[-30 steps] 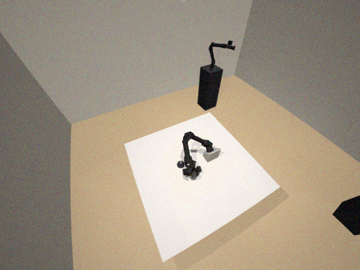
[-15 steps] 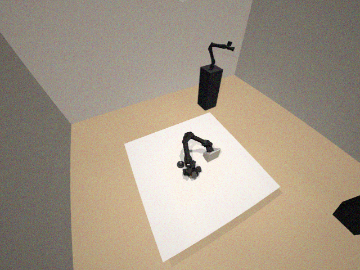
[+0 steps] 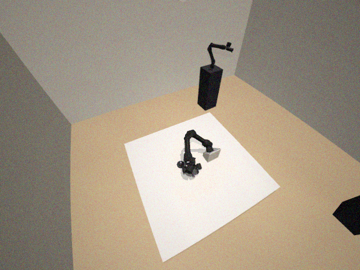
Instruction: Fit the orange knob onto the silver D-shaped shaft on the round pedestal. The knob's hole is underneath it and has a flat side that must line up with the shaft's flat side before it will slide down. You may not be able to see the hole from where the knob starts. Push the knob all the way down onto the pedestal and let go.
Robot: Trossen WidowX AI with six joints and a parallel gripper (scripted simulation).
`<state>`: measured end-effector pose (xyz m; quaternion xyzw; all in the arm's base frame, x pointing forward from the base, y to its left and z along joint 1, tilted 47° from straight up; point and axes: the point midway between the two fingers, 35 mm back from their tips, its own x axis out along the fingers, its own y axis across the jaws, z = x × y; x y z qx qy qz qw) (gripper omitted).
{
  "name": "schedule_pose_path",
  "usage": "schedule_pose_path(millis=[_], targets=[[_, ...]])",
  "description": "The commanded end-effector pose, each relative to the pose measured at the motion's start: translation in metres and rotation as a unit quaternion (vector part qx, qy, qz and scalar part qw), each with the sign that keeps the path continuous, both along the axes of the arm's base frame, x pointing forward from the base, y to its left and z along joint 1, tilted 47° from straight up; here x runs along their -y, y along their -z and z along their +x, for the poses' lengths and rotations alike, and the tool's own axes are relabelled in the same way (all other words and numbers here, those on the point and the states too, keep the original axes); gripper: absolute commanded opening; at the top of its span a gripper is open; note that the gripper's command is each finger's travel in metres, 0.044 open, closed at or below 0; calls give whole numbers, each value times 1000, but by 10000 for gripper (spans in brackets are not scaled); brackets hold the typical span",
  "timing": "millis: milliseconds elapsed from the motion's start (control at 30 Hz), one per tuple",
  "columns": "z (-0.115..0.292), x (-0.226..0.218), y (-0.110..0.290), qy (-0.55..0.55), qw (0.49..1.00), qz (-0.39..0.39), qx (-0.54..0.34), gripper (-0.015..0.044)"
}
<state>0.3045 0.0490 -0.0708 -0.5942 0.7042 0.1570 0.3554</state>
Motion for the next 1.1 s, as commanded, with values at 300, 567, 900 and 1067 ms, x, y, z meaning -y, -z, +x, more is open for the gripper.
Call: schedule_pose_path(millis=[300, 567, 900, 1067], targets=[[-4, -49, -51, 1, 1000, 1, 4, 0], [-9, -56, -53, -43, 998, -18, 40, 0], [-19, -73, -65, -119, 986, -51, 108, 0], [-24, -82, -72, -156, 975, -67, 142, 0]])
